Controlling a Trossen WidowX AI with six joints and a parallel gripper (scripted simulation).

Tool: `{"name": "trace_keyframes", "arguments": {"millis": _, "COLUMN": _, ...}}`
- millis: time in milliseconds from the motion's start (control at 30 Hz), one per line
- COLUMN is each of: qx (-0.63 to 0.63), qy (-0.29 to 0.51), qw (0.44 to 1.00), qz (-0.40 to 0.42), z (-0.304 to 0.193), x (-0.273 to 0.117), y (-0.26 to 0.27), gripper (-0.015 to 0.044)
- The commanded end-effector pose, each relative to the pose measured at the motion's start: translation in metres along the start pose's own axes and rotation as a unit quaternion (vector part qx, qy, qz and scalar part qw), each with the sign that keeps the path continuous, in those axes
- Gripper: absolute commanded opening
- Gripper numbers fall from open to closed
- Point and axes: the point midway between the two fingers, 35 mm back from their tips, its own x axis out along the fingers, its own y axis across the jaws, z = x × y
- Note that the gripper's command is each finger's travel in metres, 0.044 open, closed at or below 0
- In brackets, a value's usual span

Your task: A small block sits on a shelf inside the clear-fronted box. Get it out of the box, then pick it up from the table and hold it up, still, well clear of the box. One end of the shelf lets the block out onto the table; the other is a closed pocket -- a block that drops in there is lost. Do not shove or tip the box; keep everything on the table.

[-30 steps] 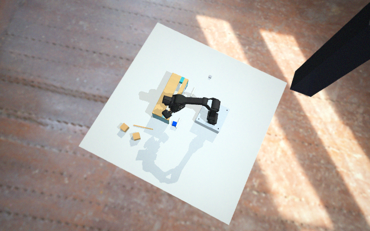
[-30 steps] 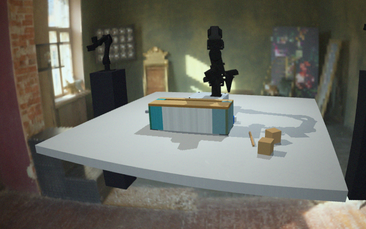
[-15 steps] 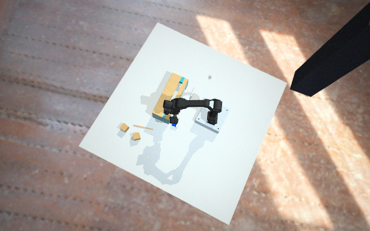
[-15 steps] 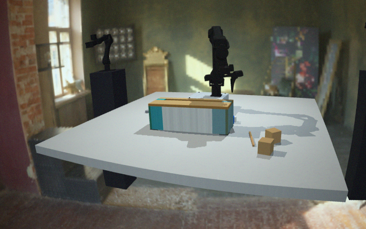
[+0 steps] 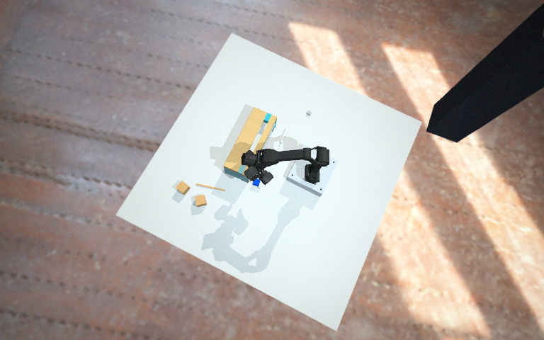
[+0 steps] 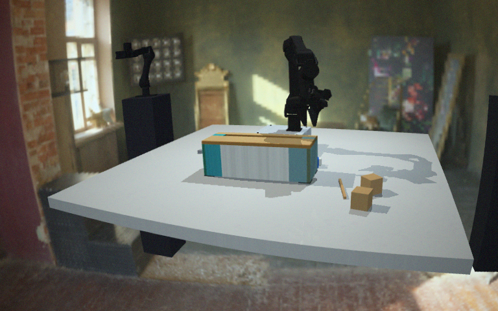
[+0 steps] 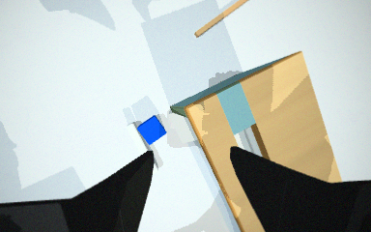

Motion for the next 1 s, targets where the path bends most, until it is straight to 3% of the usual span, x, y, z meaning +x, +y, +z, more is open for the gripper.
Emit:
{"name": "trace_keyframes", "arguments": {"millis": 0, "qx": -0.449, "qy": 0.038, "qw": 0.892, "qz": -0.042, "z": 0.002, "x": -0.002, "y": 0.012, "gripper": 0.0285}}
{"name": "trace_keyframes", "arguments": {"millis": 233, "qx": -0.608, "qy": 0.056, "qw": 0.791, "qz": -0.047, "z": 0.004, "x": -0.003, "y": 0.016, "gripper": 0.0285}}
{"name": "trace_keyframes", "arguments": {"millis": 633, "qx": -0.824, "qy": 0.09, "qw": 0.558, "qz": -0.043, "z": 0.007, "x": -0.006, "y": 0.023, "gripper": 0.0285}}
{"name": "trace_keyframes", "arguments": {"millis": 967, "qx": -0.831, "qy": 0.092, "qw": 0.548, "qz": -0.042, "z": 0.007, "x": -0.006, "y": 0.023, "gripper": 0.0285}}
